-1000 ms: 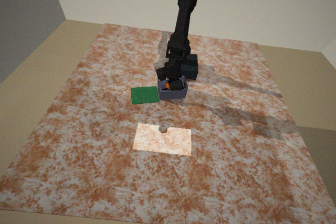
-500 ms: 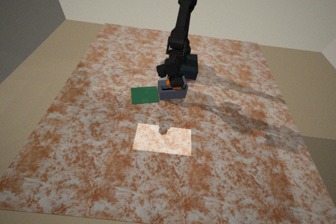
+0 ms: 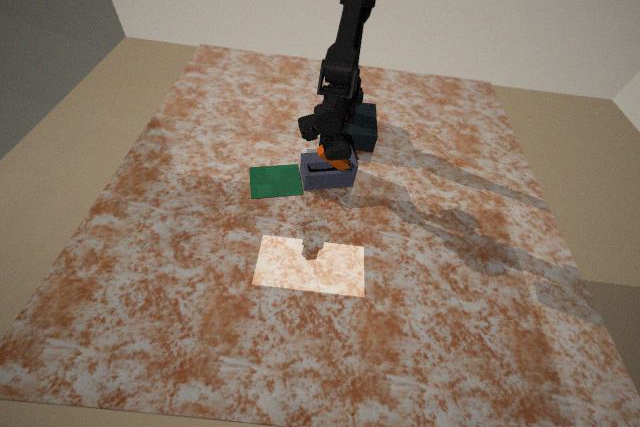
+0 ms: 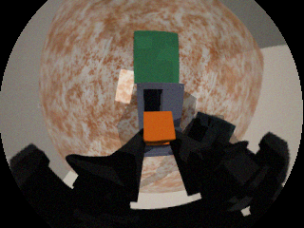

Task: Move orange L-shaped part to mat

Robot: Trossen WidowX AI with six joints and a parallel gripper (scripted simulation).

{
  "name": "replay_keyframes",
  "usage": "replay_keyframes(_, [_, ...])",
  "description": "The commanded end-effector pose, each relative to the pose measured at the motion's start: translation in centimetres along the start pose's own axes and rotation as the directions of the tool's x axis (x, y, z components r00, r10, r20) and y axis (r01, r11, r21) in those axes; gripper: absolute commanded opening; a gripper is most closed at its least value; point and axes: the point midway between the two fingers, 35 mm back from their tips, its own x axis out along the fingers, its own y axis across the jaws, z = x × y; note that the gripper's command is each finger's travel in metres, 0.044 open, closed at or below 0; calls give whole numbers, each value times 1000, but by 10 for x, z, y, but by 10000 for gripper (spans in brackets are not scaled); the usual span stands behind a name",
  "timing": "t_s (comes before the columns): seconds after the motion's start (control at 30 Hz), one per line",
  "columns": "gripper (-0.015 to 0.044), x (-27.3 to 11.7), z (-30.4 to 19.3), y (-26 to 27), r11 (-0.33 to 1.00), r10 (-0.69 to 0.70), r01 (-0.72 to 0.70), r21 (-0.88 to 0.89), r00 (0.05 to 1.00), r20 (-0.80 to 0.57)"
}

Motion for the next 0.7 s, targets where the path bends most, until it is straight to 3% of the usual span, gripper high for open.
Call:
replay_keyframes(0.0, [0, -7, -1, 0, 1000, 7, -7, 4, 1000, -2])
replay_keyframes(0.67, [0, -36, -1, 0, 1000, 7, -7, 4, 1000, -2])
